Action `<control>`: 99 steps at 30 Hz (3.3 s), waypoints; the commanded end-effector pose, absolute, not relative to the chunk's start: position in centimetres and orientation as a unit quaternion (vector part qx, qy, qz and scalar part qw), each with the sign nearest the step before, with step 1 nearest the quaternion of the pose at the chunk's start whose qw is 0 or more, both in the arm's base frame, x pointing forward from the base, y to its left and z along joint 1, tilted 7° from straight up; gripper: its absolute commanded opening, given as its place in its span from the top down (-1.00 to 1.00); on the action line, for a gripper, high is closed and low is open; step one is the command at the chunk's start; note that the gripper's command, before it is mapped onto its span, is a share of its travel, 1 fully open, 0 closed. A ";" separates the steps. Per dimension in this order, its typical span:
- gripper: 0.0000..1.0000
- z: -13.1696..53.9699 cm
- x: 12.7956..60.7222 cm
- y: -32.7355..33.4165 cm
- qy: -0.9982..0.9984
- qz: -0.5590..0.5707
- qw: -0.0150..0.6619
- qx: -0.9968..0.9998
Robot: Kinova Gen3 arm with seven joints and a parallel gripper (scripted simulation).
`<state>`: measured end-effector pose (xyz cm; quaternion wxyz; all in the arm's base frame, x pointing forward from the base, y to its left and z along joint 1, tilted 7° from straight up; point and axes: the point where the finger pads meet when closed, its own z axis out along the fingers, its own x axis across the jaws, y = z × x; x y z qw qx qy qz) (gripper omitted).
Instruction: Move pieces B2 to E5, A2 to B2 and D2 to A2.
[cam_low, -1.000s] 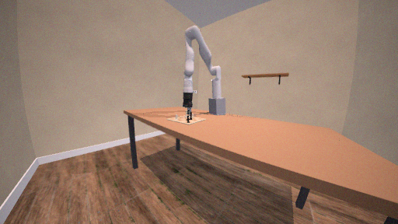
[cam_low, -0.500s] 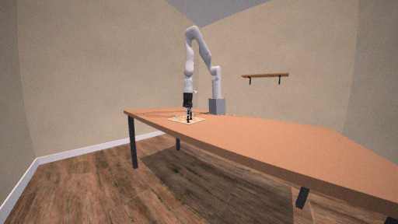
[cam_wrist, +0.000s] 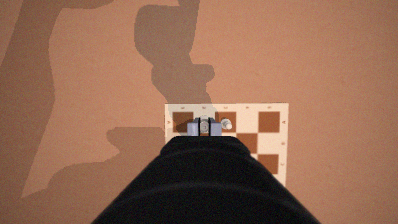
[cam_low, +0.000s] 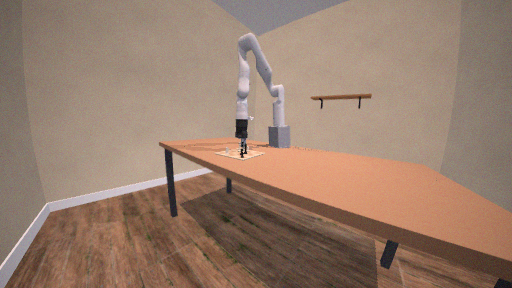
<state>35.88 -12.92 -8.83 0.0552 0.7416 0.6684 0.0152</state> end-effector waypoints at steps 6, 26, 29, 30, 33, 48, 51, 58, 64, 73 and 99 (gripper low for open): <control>1.00 -8.8 35.9 -12.9 0.668 0.016 0.056 0.742; -0.58 -8.8 35.9 -12.9 0.668 0.016 0.056 0.742; -0.58 -8.8 35.9 -12.9 0.668 0.016 0.056 0.742; -0.58 -8.8 35.9 -12.9 0.668 0.016 0.056 0.742; -0.58 -8.8 35.9 -12.9 0.668 0.016 0.056 0.742; -0.58 -6.4 35.7 -12.8 0.668 0.016 0.056 0.742; -0.58 -5.0 35.6 -12.7 0.668 0.016 0.056 0.742; -0.58 -1.7 35.2 -12.5 0.668 0.016 0.056 0.742; -0.58 -0.5 35.1 -12.4 0.668 0.016 0.056 0.742; -1.00 0.2 35.0 -12.4 0.668 0.016 0.056 0.742; -1.00 0.5 35.0 -12.4 0.668 0.016 0.056 0.742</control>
